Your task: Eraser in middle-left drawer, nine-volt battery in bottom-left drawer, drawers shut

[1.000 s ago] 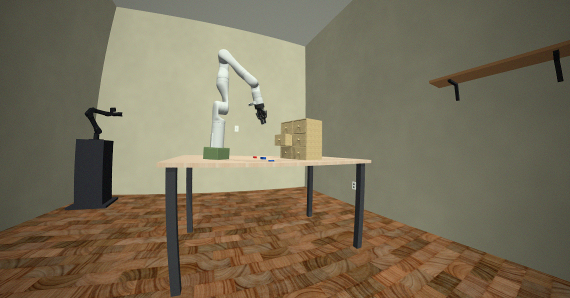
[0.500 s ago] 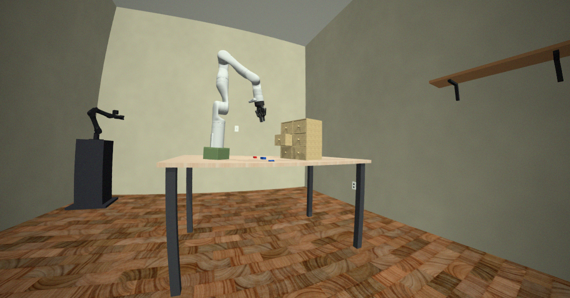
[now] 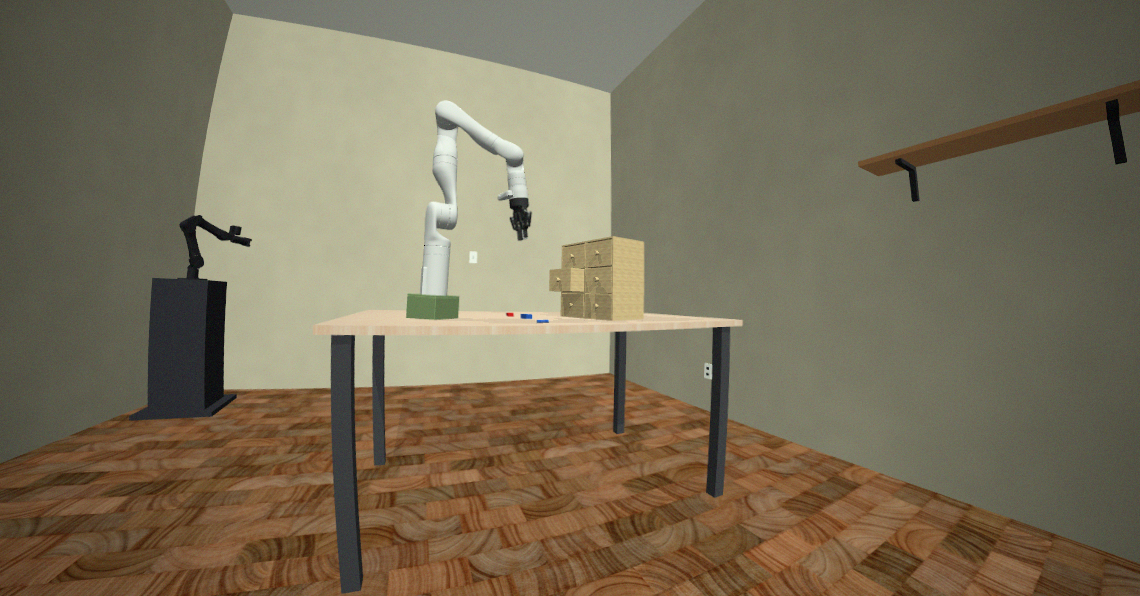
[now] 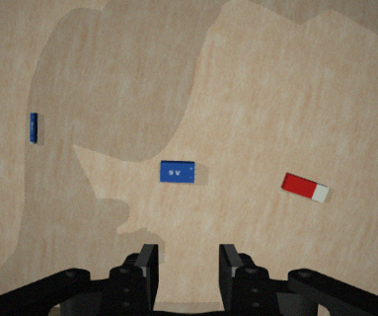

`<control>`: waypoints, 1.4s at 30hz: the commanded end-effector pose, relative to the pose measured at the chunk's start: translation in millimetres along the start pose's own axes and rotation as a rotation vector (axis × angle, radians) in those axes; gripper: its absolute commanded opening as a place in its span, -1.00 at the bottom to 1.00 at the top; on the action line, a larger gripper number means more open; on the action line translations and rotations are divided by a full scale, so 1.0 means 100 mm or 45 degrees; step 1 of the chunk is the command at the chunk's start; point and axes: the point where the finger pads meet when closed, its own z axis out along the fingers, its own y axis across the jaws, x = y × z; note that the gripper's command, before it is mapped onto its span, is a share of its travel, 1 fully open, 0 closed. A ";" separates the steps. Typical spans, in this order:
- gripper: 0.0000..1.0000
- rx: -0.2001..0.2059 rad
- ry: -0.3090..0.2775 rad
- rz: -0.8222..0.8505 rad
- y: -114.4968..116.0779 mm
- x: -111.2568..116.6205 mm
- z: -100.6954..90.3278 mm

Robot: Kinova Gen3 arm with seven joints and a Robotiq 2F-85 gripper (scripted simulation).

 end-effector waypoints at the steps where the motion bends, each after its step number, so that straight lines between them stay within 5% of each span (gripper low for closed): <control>1: -0.34 0.001 0.010 0.001 -0.01 -0.01 -0.03; 42: -0.34 0.001 0.180 0.001 -0.01 0.13 -0.28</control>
